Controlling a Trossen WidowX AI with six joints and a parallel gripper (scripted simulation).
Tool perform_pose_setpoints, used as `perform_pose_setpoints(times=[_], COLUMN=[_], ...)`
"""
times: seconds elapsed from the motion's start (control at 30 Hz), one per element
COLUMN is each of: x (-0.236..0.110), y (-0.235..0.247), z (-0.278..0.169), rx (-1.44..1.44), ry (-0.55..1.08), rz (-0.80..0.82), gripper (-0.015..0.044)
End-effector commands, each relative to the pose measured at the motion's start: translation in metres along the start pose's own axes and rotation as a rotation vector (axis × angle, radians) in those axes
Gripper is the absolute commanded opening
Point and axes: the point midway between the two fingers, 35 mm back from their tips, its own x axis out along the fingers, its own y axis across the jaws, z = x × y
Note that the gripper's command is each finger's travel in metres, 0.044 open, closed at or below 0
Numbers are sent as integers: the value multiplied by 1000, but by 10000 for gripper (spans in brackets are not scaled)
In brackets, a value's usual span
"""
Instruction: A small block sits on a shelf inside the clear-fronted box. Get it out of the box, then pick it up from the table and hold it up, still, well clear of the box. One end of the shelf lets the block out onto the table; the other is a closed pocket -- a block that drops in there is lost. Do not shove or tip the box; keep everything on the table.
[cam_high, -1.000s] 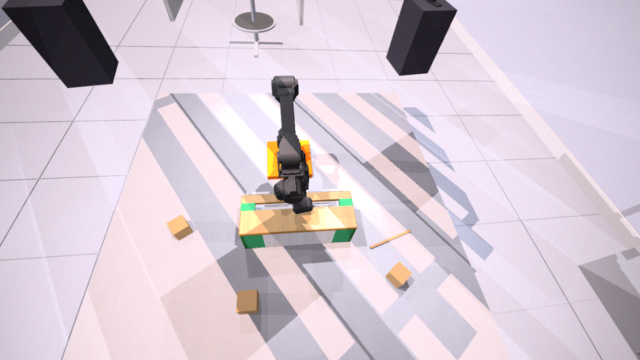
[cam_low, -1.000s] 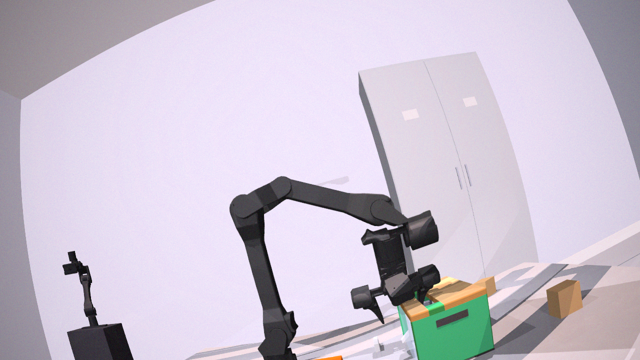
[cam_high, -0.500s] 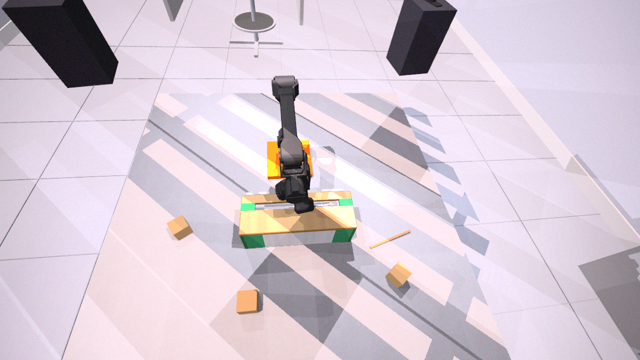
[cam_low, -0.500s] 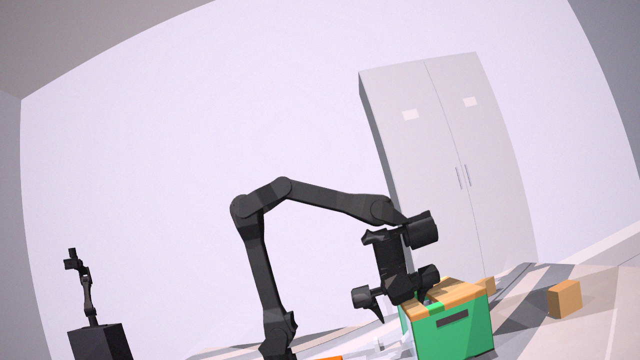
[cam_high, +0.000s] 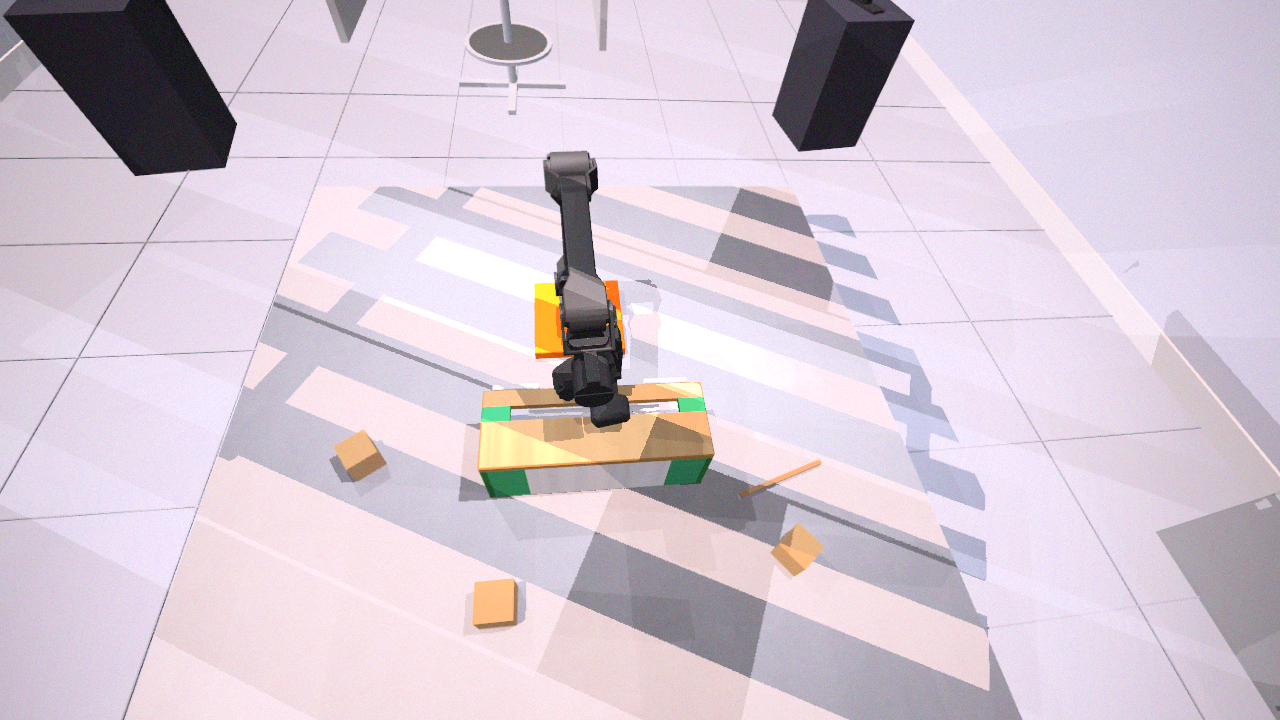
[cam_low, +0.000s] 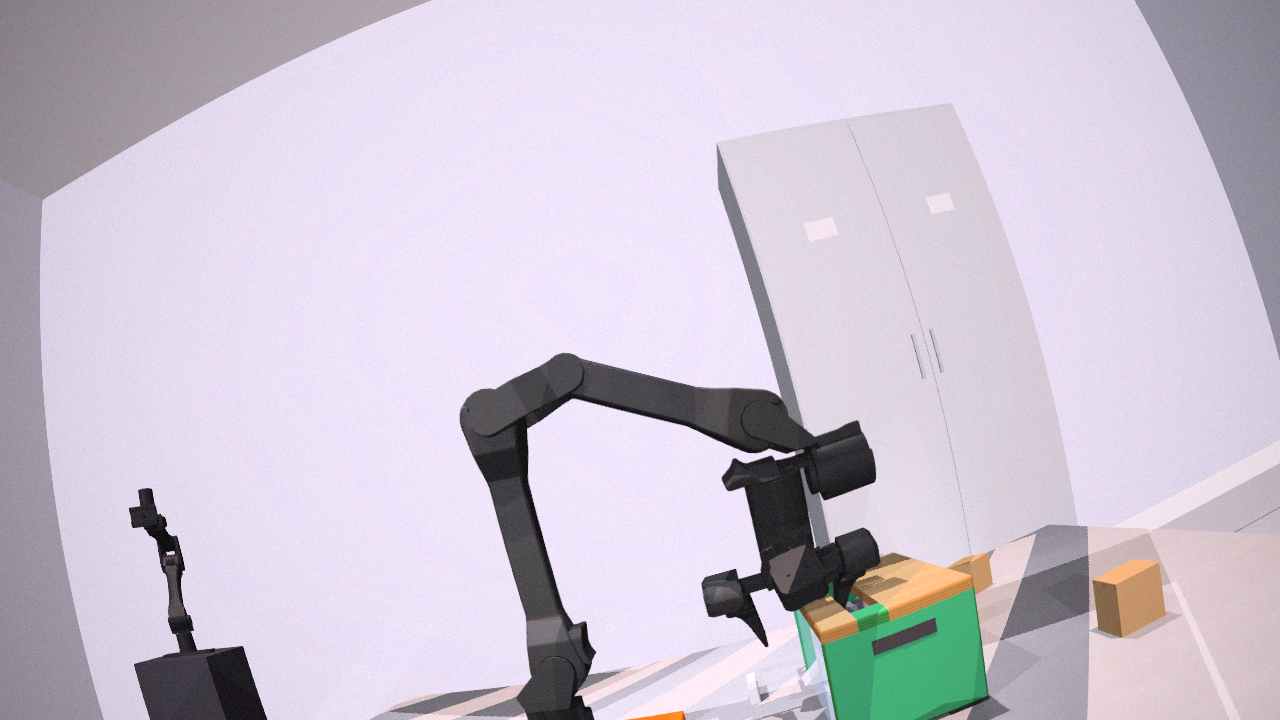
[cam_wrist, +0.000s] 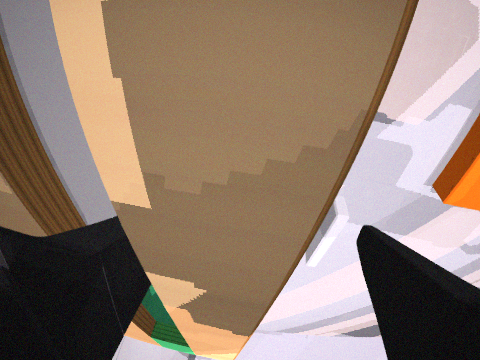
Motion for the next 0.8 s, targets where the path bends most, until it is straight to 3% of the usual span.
perform_pose_setpoints(times=[0.0,0.77], x=[2,10], y=[0,0], z=[-5,-29], rx=[3,3], ry=[0,3], rz=[2,2], gripper=[400,400])
